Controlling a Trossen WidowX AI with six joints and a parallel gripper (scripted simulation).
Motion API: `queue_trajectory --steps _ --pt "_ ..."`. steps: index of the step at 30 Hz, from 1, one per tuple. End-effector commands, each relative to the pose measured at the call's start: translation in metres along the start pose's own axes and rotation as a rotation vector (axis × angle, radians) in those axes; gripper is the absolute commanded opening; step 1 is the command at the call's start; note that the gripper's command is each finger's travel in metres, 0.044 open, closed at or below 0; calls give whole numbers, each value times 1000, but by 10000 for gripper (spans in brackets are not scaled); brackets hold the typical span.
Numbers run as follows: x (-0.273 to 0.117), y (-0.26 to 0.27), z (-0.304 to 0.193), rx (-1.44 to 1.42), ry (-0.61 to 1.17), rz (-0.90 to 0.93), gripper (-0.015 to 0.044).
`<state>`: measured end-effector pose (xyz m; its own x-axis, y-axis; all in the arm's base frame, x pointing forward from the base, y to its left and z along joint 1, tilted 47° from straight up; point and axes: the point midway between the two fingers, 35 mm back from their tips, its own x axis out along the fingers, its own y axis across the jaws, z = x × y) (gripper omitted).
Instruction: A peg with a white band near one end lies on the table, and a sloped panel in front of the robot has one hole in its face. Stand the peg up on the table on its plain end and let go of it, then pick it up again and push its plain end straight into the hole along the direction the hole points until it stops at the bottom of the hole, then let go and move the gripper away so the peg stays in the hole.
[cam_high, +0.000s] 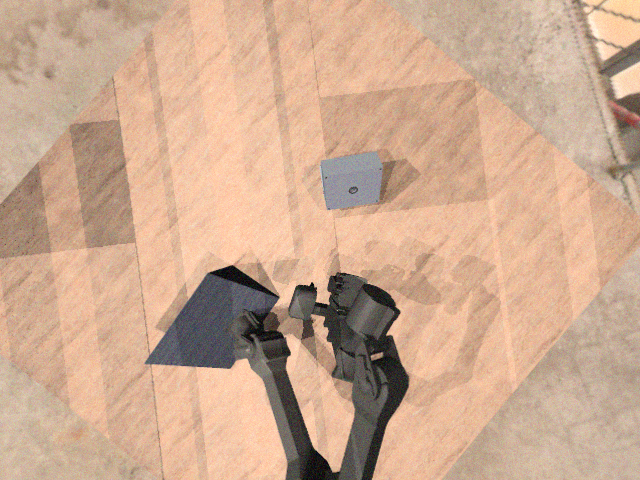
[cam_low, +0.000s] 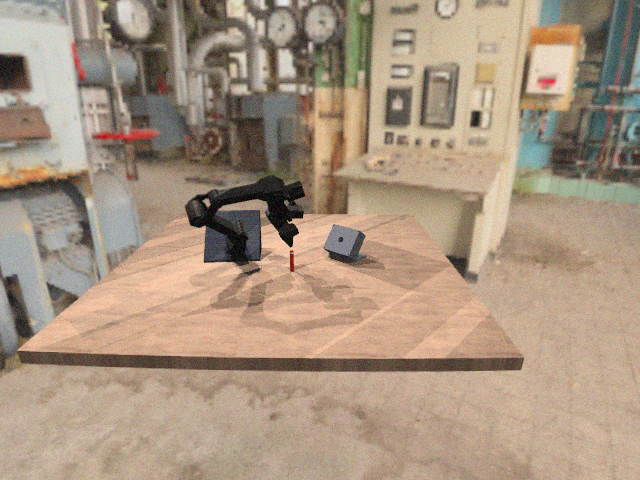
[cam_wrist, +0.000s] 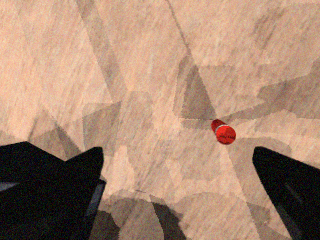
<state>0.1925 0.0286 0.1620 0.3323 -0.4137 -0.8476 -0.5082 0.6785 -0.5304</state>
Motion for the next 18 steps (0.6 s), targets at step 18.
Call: queue_trajectory --steps 18 --pt "-8 -17 18 -95 231 -313 440"
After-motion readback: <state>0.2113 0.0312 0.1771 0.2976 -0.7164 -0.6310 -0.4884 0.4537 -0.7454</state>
